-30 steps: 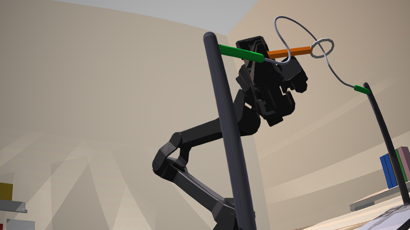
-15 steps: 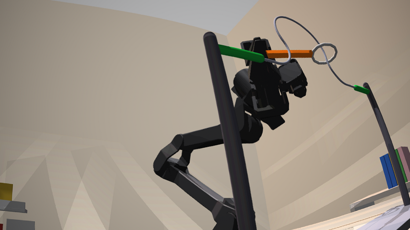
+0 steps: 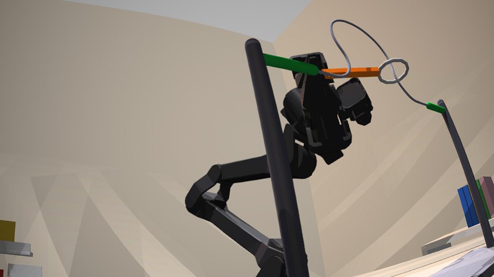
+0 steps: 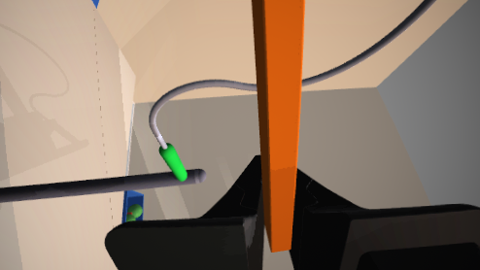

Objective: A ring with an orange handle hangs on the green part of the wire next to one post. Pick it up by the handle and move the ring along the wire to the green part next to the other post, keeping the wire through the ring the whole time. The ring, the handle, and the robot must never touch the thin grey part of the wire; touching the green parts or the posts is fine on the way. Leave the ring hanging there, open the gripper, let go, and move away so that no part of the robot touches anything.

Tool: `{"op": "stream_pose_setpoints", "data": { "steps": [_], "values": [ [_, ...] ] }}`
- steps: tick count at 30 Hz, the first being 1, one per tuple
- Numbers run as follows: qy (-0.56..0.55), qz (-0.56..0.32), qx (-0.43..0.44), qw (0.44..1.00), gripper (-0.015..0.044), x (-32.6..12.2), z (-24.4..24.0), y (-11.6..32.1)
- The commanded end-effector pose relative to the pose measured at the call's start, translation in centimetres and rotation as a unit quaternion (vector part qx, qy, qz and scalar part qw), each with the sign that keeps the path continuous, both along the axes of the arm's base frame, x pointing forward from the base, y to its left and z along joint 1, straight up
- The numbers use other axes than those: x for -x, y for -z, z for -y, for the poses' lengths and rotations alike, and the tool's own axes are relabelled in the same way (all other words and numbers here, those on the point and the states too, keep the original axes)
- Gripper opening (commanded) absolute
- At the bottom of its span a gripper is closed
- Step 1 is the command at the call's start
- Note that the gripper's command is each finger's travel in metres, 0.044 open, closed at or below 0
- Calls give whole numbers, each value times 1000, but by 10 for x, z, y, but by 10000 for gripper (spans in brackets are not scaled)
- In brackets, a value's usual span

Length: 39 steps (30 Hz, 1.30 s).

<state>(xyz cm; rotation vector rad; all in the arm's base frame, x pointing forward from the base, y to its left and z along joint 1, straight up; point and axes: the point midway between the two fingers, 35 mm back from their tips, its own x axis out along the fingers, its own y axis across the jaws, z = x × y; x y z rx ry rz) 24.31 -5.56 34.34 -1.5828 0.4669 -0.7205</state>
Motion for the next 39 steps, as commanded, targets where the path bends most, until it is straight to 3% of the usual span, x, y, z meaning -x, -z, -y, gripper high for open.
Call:
{"op": "stream_pose_setpoints", "data": {
  "steps": [1, 19, 39],
  "values": [
    [1, 1, -25, 1000, -150, 0, 1, 12],
    [-5, 21, -197, 980, -150, -2, -6, 69],
    [-47, 58, -403, 912, -150, -17, -36, 131]
  ]
}}
